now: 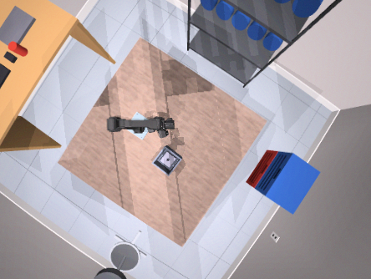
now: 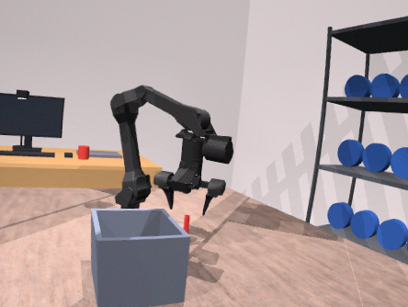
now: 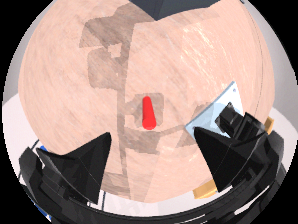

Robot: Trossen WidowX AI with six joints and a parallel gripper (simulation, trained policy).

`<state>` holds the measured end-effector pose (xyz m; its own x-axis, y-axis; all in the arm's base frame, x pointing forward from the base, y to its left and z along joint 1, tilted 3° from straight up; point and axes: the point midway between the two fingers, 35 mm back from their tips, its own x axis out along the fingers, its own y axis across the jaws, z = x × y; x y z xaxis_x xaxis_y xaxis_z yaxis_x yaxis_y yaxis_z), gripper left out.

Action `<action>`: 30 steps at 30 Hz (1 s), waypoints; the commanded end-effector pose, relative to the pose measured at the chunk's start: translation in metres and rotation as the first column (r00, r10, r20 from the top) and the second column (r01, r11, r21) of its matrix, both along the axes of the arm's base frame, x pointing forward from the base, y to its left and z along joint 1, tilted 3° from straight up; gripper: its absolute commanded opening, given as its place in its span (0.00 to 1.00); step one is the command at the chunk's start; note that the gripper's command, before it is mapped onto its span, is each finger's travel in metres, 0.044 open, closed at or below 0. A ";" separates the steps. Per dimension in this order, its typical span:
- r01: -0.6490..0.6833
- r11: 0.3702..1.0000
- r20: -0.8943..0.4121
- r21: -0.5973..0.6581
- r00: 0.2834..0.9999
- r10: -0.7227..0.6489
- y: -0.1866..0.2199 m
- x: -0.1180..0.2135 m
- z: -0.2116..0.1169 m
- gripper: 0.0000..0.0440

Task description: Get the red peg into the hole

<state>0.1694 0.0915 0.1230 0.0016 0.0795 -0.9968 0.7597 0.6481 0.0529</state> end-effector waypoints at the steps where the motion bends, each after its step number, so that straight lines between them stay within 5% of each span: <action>1: 0.064 0.998 -0.036 0.006 0.997 -0.064 -0.001 -0.001 -0.013 0.99; 12: 0.224 0.974 -0.080 0.012 0.972 -0.223 -0.005 0.002 -0.045 0.95; 27: 0.280 0.959 -0.107 0.032 0.955 -0.275 -0.009 0.012 -0.056 0.14; 30: 0.279 0.959 -0.104 0.052 0.957 -0.272 -0.009 0.014 -0.052 0.07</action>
